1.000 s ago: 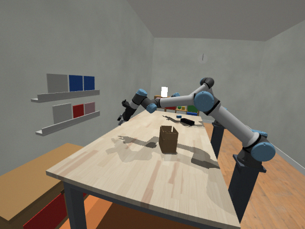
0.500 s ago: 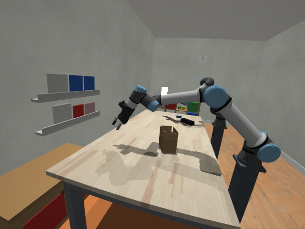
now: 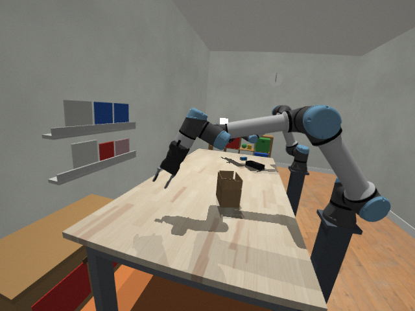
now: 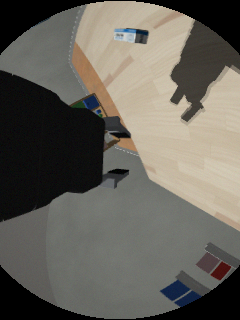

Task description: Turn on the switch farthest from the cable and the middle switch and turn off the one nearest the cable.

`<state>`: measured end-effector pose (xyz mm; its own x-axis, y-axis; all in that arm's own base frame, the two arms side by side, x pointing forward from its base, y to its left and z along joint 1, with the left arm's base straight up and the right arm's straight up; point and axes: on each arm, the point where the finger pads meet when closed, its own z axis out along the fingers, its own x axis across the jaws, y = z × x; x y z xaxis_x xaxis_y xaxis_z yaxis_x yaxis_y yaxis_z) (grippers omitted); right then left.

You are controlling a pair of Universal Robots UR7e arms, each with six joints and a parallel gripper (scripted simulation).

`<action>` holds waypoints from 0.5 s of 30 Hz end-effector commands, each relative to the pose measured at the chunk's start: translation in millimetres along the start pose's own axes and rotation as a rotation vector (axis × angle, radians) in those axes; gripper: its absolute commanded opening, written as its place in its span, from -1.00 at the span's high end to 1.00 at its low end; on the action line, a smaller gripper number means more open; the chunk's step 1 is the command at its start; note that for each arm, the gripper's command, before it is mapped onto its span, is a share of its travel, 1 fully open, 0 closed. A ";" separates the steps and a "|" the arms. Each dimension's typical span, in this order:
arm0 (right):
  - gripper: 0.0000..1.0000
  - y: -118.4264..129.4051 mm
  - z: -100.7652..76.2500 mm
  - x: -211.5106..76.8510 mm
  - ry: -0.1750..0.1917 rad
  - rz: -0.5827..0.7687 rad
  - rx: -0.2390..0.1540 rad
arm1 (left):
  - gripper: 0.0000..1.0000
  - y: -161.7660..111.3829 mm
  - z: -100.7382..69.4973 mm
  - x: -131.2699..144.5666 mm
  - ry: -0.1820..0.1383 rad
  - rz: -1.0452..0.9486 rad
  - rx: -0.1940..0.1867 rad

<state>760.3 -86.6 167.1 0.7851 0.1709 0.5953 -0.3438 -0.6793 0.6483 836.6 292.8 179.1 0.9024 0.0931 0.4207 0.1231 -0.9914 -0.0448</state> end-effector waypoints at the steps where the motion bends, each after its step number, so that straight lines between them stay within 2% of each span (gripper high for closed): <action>1: -1.00 0.7 -0.5 0.9 0.001 0.002 0.000 | -1.00 -66.3 -28.4 -43.7 -0.028 -0.216 0.031; 4: -1.00 0.7 -0.5 0.9 0.001 0.002 0.000 | -1.00 -104.2 -45.2 -73.9 -0.047 -0.354 0.053; 6: -1.00 0.7 -0.5 0.9 0.001 0.002 0.000 | -1.00 -104.2 -45.2 -73.9 -0.047 -0.354 0.053; 15: -1.00 0.7 -0.5 0.9 0.001 0.002 0.000 | -1.00 -200.1 -100.5 -178.5 -0.096 -0.778 0.125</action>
<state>760.3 -86.6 167.1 0.7851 0.1709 0.5953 -0.3438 -0.6793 0.6483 668.8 433.9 197.0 0.6985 0.6369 0.3263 0.6464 -0.7572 0.0944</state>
